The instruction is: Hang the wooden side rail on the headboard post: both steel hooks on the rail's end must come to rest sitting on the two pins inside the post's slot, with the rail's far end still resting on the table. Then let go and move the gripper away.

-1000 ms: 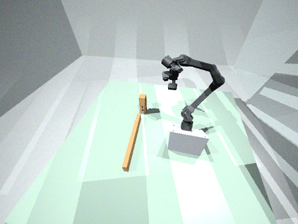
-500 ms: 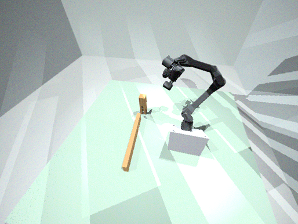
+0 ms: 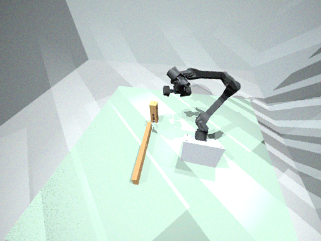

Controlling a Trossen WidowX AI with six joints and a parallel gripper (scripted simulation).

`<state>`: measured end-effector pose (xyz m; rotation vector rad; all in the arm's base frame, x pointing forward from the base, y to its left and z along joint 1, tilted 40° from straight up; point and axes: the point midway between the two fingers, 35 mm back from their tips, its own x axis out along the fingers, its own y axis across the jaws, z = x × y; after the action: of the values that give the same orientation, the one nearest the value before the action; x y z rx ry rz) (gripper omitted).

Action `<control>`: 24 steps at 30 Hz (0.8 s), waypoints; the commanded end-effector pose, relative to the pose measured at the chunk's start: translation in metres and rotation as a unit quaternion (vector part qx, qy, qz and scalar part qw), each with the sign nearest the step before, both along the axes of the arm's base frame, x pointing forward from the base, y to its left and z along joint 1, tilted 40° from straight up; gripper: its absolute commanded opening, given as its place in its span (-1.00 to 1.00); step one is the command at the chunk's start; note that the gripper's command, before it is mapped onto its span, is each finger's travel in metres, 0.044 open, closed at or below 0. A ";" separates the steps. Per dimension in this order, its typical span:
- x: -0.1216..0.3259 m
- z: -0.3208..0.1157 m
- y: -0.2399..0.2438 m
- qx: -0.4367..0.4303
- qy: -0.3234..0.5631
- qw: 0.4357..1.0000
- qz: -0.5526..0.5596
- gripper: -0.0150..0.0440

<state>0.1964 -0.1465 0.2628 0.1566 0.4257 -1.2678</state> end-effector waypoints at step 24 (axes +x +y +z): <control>0.064 -0.122 0.047 0.314 -0.793 0.454 -0.257 1.00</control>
<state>0.2516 -0.1186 0.1810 1.3961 -0.5153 -1.1650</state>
